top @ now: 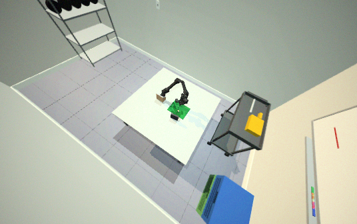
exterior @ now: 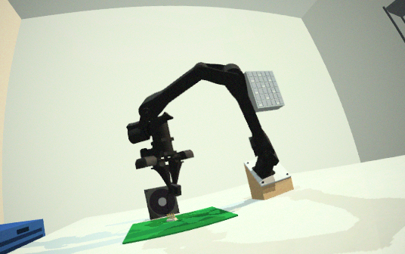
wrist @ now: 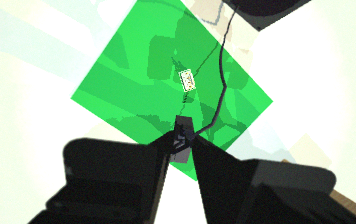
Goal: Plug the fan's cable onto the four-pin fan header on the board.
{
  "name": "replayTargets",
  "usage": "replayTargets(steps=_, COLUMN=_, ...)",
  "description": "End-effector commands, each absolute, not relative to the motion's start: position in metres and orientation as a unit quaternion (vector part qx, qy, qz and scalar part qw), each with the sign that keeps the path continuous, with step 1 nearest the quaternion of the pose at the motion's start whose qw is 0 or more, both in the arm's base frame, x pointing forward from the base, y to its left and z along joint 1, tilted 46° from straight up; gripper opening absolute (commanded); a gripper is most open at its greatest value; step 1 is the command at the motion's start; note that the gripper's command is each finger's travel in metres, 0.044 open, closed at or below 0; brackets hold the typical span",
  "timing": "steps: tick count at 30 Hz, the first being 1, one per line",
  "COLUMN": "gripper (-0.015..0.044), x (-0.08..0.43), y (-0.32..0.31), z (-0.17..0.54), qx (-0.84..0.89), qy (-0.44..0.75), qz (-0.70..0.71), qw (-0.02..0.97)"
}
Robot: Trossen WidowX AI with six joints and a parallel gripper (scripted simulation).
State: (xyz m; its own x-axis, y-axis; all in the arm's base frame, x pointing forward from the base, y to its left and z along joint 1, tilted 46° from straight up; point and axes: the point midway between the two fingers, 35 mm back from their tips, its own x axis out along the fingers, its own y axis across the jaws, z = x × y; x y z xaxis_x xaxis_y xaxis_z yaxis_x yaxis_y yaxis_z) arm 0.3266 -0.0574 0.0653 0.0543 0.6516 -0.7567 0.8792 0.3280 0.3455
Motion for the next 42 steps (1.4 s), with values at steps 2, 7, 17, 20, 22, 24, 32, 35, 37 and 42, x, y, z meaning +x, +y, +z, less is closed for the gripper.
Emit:
replayTargets(steps=2, gripper=0.0, x=0.323, y=-0.053, z=0.061, qx=0.545, qy=0.68, qz=-0.149, qw=0.468)
replayTargets(steps=7, gripper=0.0, x=0.32, y=-0.049, z=0.056, qx=0.523, qy=0.681, qz=-0.175, qw=0.482)
replayTargets(steps=17, gripper=0.0, x=0.316, y=-0.043, z=0.046, qx=0.48, qy=0.673, qz=-0.228, qw=0.514)
replayTargets(steps=20, gripper=0.0, x=0.315, y=-0.042, z=0.044, qx=0.468, qy=0.668, qz=-0.244, qw=0.525)
replayTargets(steps=22, gripper=0.0, x=0.315, y=-0.041, z=0.042, qx=0.46, qy=0.664, qz=-0.254, qw=0.532)
replayTargets(steps=24, gripper=0.0, x=0.315, y=-0.04, z=0.041, qx=0.453, qy=0.659, qz=-0.264, qw=0.539)
replayTargets(steps=32, gripper=0.0, x=0.314, y=-0.038, z=0.037, qx=0.426, qy=0.636, qz=-0.303, qw=0.568)
replayTargets(steps=35, gripper=0.0, x=0.314, y=-0.037, z=0.036, qx=0.417, qy=0.624, qz=-0.317, qw=0.58)
replayTargets(steps=37, gripper=0.0, x=0.314, y=-0.037, z=0.035, qx=0.411, qy=0.616, qz=-0.326, qw=0.588)
replayTargets(steps=42, gripper=0.0, x=0.314, y=-0.036, z=0.035, qx=0.399, qy=0.594, qz=-0.347, qw=0.607)
